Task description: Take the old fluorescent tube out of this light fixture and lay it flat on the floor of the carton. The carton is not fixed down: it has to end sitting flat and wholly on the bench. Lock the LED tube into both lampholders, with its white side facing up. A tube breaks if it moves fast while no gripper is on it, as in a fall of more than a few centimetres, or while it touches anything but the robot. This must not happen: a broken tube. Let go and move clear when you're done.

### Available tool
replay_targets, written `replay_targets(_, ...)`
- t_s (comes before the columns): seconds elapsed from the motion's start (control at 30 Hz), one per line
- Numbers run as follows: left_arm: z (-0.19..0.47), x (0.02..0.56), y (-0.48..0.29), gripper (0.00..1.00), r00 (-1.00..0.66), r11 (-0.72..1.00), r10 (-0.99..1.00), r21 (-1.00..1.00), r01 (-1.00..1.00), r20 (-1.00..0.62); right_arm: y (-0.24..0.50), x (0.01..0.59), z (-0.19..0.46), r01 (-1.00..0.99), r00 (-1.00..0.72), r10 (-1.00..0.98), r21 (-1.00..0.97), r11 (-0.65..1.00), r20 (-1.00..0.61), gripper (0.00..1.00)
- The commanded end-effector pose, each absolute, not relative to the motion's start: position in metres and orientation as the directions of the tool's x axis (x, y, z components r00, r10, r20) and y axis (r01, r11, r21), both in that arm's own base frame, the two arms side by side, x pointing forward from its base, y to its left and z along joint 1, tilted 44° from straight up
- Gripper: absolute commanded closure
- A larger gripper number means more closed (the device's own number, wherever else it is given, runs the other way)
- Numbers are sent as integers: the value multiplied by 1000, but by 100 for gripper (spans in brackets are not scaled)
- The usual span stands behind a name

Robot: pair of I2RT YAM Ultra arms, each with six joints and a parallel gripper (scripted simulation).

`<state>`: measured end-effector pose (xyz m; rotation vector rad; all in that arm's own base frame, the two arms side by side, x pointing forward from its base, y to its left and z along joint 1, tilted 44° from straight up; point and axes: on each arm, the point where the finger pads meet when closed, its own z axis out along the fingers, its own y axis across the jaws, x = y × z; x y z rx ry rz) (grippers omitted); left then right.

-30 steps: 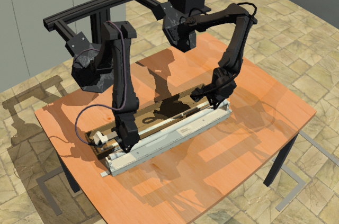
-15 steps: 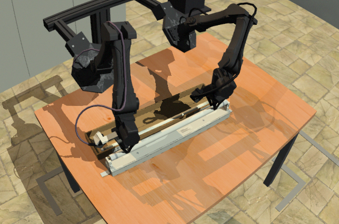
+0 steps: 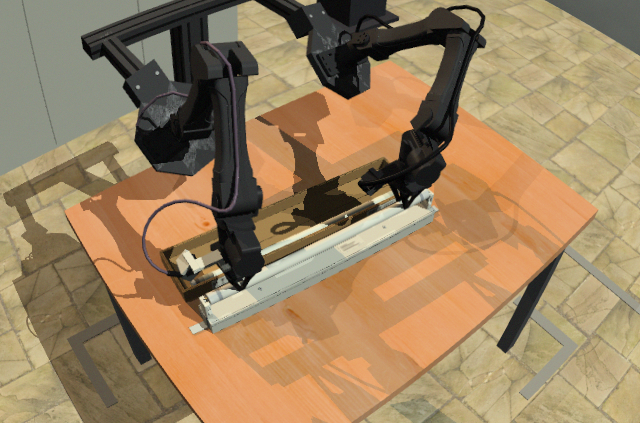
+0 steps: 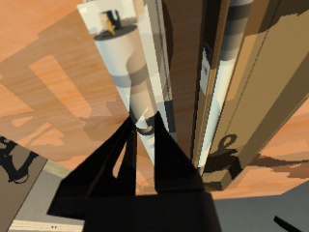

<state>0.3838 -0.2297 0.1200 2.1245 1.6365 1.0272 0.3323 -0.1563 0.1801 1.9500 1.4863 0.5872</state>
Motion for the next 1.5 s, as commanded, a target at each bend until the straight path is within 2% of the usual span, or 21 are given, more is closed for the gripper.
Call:
replay_targets(0.0, 138, 378, -241, 89, 142, -337, 928, 614, 713, 345, -164, 329, 193, 677, 300, 954, 710, -196, -23, 89)
replay_targets(0.77, 108, 378, -236, 89, 149, -357, 915, 580, 732, 375, -159, 336, 174, 693, 283, 959, 695, -191, -18, 89)
replay_targets(1.37, 112, 385, -232, 89, 134, -341, 921, 588, 733, 367, -158, 335, 162, 708, 283, 959, 677, -200, -12, 89)
replay_targets(1.47, 114, 379, -230, 89, 144, -353, 915, 575, 738, 377, -156, 334, 180, 692, 280, 960, 697, -188, -19, 89)
